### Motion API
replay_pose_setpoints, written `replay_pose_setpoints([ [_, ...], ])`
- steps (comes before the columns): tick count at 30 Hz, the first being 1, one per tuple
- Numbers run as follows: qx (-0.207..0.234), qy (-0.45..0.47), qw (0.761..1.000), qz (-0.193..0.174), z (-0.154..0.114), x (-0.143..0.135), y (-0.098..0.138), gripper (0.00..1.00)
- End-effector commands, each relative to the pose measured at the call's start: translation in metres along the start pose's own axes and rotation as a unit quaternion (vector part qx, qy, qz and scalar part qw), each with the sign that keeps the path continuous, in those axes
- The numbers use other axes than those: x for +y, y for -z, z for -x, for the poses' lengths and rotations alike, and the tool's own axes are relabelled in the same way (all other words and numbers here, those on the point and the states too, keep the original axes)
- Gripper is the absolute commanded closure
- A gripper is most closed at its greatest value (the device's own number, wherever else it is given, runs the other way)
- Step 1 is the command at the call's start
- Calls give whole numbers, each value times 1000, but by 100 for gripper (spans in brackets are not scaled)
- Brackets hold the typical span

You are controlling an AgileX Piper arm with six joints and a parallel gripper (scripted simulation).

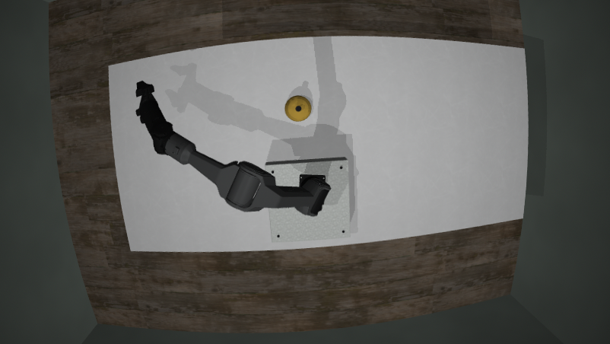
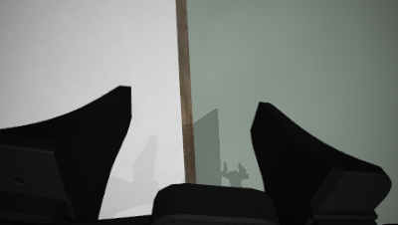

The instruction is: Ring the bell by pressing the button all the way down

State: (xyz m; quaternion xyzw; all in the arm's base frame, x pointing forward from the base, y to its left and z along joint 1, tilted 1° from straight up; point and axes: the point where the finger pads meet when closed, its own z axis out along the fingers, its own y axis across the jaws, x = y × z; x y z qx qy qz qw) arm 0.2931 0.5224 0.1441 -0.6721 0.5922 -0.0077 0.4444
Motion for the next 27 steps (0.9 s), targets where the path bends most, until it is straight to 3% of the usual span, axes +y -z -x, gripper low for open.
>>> replay_pose_setpoints([
  [1,-1,0,1000,-1,1,-1,1,0],
  [19,4,-4,1000,-1,-3,-3,2,0],
  [21,26,-23,999,-2,-24,-14,4,0],
  [27,151,-139,979,-3,-141,-58,36,0],
])
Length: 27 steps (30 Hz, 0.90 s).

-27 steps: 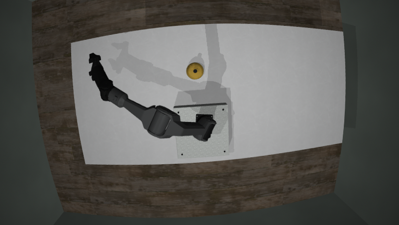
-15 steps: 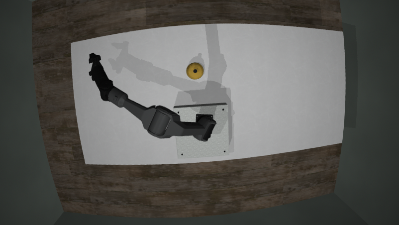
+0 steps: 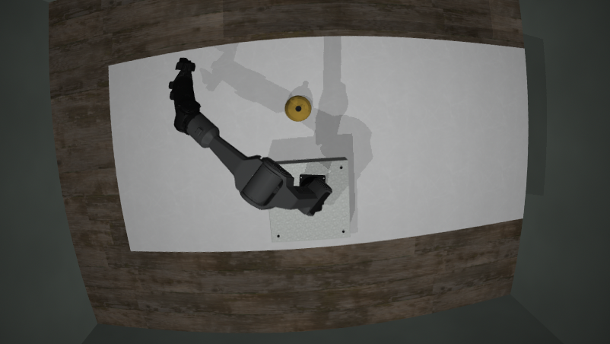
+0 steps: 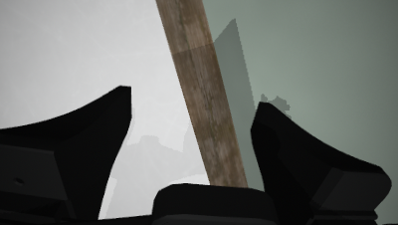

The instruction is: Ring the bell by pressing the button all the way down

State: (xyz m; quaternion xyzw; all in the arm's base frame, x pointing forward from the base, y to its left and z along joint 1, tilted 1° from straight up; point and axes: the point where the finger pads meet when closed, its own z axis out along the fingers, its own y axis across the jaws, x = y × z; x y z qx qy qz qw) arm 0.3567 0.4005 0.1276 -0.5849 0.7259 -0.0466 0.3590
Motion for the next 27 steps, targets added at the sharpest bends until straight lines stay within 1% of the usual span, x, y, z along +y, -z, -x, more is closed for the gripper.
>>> replay_pose_setpoints([
  [1,37,-38,999,2,-36,-20,6,0],
  [5,125,-133,983,11,-120,-47,26,0],
  [7,125,-133,983,11,-120,-47,26,0],
  [8,165,-181,969,18,-160,-53,39,0],
  [9,176,-195,965,20,-170,-54,44,0],
  [11,217,-250,943,31,-212,-53,62,0],
  [13,255,-306,916,44,-251,-46,84,0],
  [15,290,-366,882,61,-286,-33,108,0],
  [17,320,-426,842,80,-315,-14,133,0],
  [19,336,-465,814,95,-331,2,149,0],
  [20,340,-475,806,98,-335,6,154,0],
  [22,343,-482,800,101,-337,9,157,0],
  [25,343,-482,800,101,-337,8,155,0],
  [26,343,-482,800,101,-337,8,155,100],
  [27,343,-482,800,101,-337,8,156,100],
])
